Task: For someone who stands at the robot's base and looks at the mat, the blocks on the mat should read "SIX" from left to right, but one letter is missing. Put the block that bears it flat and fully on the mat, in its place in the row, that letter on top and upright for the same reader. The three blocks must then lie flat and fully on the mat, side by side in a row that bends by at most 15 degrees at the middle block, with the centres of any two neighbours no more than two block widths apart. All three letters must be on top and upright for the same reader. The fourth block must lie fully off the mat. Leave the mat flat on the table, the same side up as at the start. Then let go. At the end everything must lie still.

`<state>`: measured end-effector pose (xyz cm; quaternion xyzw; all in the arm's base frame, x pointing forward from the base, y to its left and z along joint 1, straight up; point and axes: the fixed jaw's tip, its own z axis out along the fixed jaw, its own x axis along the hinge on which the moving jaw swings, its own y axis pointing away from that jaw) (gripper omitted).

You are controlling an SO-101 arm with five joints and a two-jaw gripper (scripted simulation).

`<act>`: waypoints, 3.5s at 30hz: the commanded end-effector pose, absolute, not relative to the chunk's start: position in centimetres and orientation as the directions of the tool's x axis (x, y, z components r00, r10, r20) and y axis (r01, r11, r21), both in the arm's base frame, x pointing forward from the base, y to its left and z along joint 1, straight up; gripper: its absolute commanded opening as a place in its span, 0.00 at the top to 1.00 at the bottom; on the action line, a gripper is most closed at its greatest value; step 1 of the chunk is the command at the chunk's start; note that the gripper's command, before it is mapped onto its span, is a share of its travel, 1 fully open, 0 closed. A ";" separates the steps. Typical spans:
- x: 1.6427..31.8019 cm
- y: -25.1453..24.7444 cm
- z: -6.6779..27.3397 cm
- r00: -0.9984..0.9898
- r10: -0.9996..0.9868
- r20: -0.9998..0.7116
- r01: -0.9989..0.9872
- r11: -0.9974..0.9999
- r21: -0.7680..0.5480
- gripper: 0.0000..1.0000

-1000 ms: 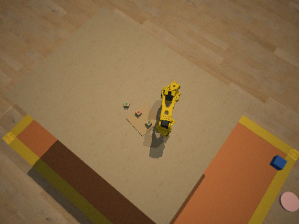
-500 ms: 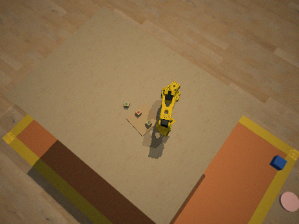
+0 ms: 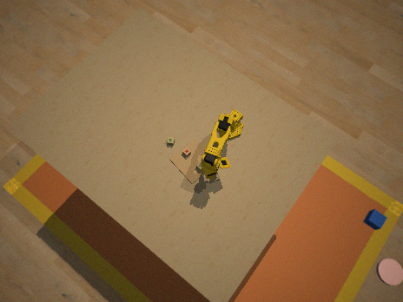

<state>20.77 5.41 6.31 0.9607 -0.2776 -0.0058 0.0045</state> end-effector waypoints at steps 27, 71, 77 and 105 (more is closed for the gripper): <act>18.4 -2.7 6.8 -0.142 -0.990 0.000 -0.988 0.141 -0.061 1.00; 18.4 -2.8 6.7 -0.158 -0.987 -0.001 -0.986 0.158 -0.062 1.00; 18.5 -2.8 6.7 -0.158 -0.987 -0.001 -0.985 0.158 -0.062 1.00; 18.5 -2.6 6.7 -0.151 -0.989 -0.001 -0.987 0.151 -0.062 1.00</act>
